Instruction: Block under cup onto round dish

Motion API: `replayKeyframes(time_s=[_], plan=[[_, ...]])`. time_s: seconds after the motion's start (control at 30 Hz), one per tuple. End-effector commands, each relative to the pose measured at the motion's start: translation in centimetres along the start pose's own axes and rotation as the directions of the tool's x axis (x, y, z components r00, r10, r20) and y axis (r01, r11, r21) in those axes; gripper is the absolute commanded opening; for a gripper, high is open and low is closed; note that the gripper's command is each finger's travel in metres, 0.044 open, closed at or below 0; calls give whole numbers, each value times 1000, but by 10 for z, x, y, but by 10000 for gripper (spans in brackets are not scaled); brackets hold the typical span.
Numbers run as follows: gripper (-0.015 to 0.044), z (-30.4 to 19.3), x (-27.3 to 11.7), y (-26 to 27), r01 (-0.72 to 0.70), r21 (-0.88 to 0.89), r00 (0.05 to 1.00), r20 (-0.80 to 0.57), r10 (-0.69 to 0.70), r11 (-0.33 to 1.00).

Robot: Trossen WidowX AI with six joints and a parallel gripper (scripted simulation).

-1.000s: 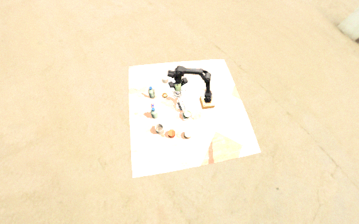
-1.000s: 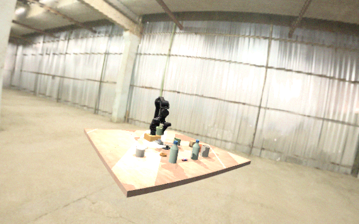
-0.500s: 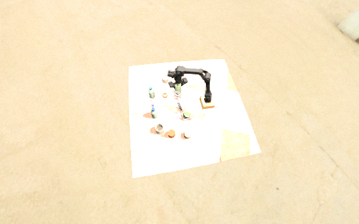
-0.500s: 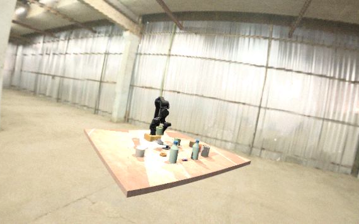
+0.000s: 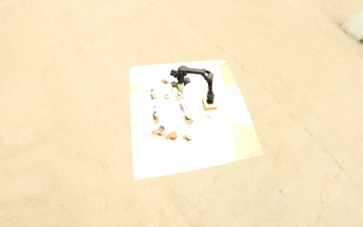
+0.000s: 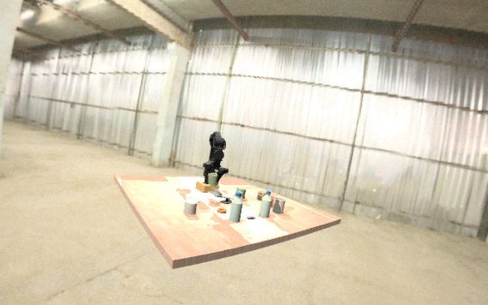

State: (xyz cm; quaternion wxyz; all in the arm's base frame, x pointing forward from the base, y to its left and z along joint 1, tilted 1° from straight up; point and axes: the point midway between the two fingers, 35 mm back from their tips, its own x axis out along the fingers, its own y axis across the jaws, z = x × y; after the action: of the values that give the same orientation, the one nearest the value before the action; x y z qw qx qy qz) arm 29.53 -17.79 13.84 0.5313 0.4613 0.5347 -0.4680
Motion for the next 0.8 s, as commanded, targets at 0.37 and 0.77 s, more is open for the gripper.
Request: replayKeyframes(time_s=[0.37, 0.77], plan=[[0, 45, 24, -57, -2, 1, 1000, 8, 2, 1000], [0, 70, 44, -108, 0, 2, 1000, 12, 0, 1000]])
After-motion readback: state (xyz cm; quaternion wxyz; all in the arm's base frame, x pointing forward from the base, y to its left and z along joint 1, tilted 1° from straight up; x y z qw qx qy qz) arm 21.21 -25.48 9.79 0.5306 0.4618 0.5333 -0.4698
